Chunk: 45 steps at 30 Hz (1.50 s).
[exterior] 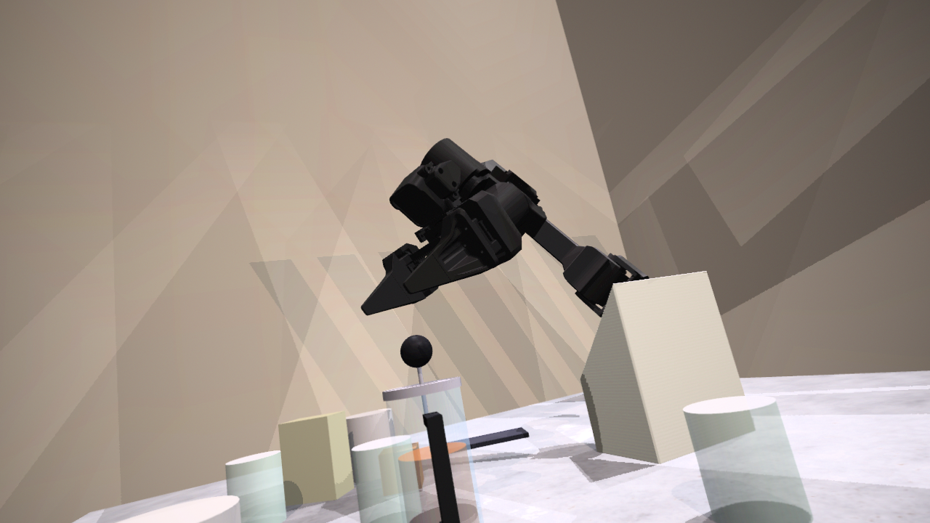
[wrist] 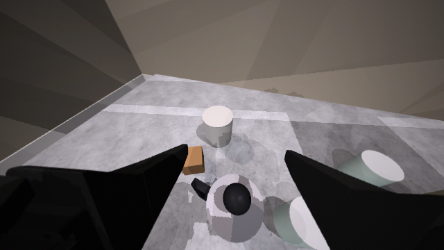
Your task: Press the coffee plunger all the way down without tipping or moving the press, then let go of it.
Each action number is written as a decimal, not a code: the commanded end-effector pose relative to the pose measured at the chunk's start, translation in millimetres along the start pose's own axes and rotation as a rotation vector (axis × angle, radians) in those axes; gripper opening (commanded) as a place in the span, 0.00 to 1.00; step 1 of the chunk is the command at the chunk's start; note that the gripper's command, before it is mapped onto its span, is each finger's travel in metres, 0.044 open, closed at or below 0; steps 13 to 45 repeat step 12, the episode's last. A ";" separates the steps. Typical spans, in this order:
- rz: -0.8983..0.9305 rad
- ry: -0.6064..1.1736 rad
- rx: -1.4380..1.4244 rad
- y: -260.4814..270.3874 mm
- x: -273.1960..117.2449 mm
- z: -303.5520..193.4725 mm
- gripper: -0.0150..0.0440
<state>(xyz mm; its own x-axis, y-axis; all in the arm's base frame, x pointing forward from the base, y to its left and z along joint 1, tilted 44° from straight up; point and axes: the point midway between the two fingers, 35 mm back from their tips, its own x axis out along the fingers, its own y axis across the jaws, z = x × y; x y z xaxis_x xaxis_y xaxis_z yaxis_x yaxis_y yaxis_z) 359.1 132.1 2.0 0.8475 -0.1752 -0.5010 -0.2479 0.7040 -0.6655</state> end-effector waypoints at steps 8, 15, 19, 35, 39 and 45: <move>-0.008 -0.005 0.004 -3.4 -35.0 17.3 1.00; -0.008 -0.005 0.004 -3.4 -35.0 17.3 1.00; -0.008 -0.005 0.004 -3.4 -35.0 17.3 1.00; -0.008 -0.005 0.004 -3.4 -35.0 17.3 1.00; -0.008 -0.005 0.004 -3.4 -35.0 17.3 1.00; -0.008 -0.005 0.004 -3.4 -35.0 17.3 1.00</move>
